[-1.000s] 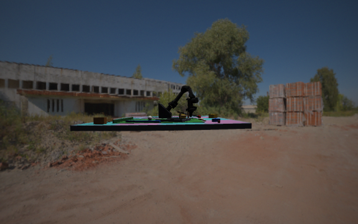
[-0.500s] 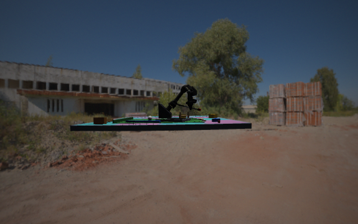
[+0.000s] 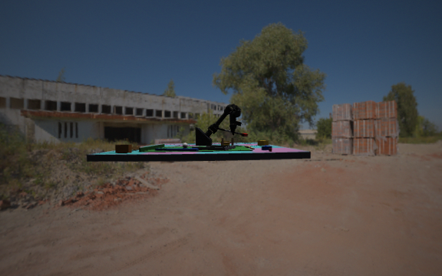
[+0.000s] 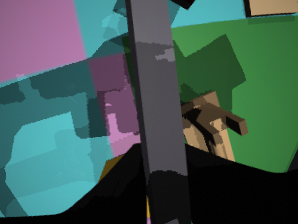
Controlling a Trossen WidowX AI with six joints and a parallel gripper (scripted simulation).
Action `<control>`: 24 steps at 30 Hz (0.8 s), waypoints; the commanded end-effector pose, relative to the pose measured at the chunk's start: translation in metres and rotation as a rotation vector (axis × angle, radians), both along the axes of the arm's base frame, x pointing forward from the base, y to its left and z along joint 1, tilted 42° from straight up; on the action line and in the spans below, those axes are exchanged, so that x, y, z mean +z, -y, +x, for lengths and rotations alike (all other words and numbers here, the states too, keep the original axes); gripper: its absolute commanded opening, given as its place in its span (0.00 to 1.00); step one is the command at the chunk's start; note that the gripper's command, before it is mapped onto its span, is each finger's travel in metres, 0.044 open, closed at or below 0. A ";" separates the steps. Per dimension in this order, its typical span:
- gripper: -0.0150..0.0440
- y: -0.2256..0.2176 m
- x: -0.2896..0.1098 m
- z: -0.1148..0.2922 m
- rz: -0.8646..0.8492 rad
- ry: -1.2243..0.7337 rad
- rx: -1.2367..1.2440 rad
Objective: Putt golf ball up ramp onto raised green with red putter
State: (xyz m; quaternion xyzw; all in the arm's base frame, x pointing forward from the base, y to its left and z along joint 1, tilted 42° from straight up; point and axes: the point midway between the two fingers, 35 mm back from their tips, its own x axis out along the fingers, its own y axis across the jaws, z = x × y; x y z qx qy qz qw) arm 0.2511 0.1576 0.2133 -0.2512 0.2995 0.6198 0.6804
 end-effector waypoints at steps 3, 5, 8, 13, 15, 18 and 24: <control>0.25 0.014 -0.008 0.025 0.028 -0.176 -0.162; 0.25 0.019 -0.012 0.032 0.039 -0.237 -0.215; 0.25 0.028 -0.017 0.043 0.055 -0.327 -0.296; 0.25 0.044 -0.026 0.061 0.087 -0.479 -0.430; 0.25 0.051 -0.031 0.068 0.101 -0.540 -0.483; 0.25 0.062 -0.037 0.078 0.124 -0.632 -0.563; 0.25 0.086 -0.051 0.096 0.174 -0.818 -0.720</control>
